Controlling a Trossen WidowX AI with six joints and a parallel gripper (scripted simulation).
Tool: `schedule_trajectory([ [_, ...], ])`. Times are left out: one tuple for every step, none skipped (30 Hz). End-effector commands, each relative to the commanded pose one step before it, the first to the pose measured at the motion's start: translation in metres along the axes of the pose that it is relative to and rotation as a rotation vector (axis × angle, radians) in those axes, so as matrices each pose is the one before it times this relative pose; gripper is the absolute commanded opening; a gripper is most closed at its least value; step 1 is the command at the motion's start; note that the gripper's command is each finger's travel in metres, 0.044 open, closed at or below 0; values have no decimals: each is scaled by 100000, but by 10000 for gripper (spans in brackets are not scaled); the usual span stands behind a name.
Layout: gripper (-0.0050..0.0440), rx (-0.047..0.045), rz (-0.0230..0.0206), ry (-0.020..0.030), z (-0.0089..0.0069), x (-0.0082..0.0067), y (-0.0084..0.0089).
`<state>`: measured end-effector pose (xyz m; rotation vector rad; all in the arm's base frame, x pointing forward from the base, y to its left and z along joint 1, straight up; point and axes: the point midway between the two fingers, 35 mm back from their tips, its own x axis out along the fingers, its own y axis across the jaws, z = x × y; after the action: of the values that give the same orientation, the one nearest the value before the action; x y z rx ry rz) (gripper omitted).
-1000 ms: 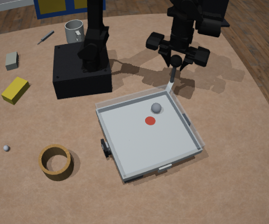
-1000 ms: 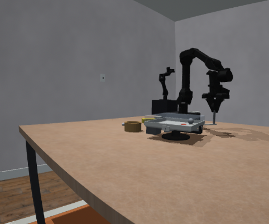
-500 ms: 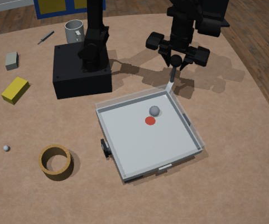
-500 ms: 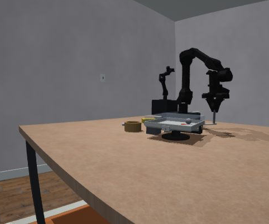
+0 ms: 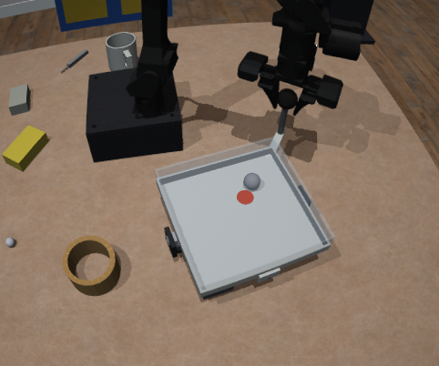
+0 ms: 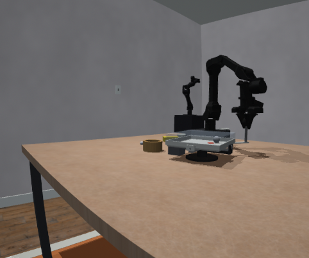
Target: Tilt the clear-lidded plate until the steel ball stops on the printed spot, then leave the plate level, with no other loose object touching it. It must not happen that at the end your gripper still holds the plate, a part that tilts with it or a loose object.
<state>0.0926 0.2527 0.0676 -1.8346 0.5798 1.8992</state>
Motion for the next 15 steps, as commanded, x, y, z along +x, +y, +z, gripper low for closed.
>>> schedule_trajectory([
  [150,-210,240,264,-114,17,226],
  [150,0,-1,-28,-1,-2,1],
  [150,0,-1,-28,-1,-3,-4],
  [150,0,-1,-29,40,99,-279],
  [150,0,-1,-28,-2,-4,-1],
  [150,0,-1,-26,-41,-102,264],
  [150,0,0,-22,-3,-8,20],
  [150,0,0,-19,-3,-8,20],
  [150,0,-1,-19,-1,-2,4],
  [150,0,-1,-19,28,70,-415],
  [150,0,-1,-19,-3,-8,-18],
  [150,0,-1,-21,-4,-10,-14],
  [150,0,2,-17,-37,-94,234],
  [150,0,4,-6,6,16,-48],
  [150,0,0,0,0,0,0],
])
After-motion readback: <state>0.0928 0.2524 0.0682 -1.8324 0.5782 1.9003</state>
